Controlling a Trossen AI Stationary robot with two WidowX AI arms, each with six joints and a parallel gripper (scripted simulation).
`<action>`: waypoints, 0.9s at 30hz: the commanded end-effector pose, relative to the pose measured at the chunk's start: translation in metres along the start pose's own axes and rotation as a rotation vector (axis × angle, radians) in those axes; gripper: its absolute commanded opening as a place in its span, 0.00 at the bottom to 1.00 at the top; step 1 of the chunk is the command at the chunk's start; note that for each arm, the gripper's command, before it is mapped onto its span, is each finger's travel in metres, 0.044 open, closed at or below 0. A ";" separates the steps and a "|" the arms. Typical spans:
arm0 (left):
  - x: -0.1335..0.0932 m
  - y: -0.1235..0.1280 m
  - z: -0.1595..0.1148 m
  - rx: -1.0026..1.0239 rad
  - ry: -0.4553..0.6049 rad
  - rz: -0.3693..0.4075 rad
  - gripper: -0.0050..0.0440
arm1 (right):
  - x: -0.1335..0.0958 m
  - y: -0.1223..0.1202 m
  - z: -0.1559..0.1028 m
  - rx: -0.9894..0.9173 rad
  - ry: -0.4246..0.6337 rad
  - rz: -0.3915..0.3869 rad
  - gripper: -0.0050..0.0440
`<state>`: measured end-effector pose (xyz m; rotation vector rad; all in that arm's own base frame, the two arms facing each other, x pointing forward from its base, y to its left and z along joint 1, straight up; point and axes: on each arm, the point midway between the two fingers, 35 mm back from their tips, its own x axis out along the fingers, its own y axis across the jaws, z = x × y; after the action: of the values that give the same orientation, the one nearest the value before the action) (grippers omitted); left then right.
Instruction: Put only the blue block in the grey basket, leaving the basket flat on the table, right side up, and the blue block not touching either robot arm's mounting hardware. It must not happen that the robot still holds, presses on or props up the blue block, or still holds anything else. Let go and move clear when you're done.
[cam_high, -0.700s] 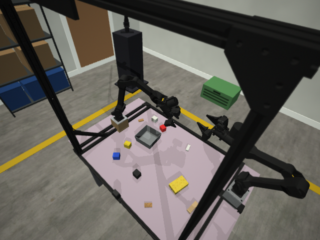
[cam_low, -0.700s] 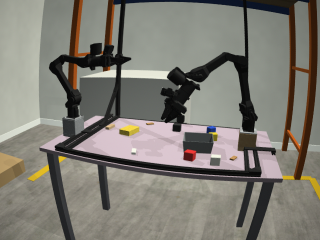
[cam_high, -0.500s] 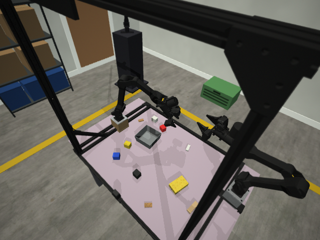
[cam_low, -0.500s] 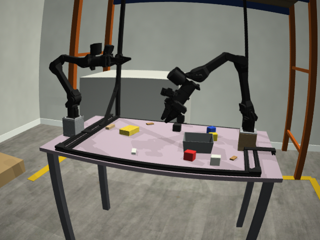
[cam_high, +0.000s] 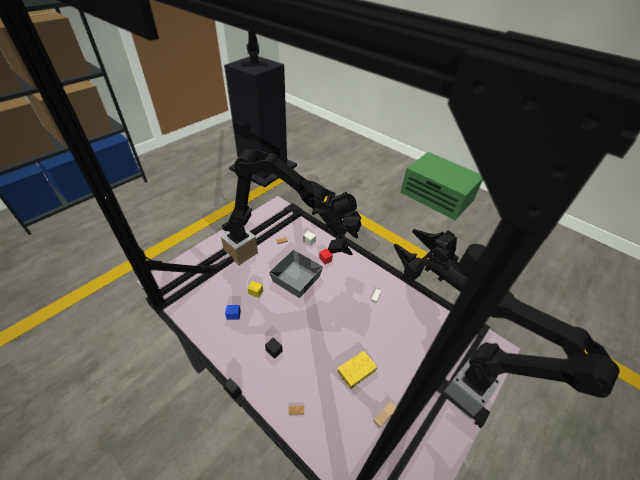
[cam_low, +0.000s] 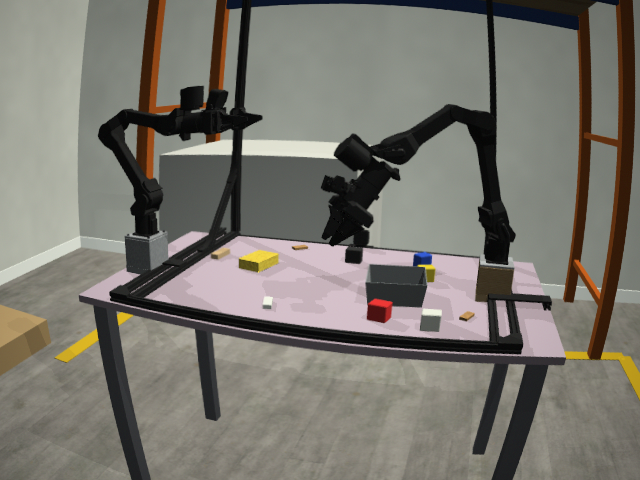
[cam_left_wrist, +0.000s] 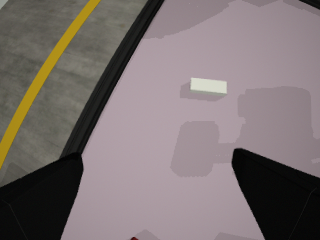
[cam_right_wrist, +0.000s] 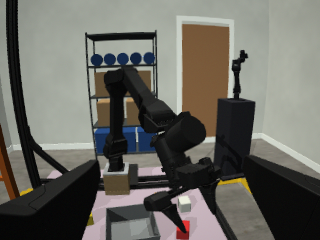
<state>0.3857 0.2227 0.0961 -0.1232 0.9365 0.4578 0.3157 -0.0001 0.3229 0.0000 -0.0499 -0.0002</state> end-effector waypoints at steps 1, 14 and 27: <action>0.000 -0.003 -0.001 -0.004 0.003 -0.005 0.92 | 0.001 0.000 -0.001 -0.003 0.003 0.003 0.92; -0.002 -0.081 -0.022 -0.082 0.089 -0.106 0.92 | 0.014 -0.010 -0.028 -0.053 0.070 0.058 0.92; -0.051 -0.250 -0.129 -0.247 0.397 -0.204 0.92 | 0.026 -0.046 -0.101 -0.108 0.218 0.229 0.92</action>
<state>0.3888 -0.0136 0.0521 -0.4934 1.1602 0.3477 0.3450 -0.0379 0.2452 -0.1074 0.1296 0.1799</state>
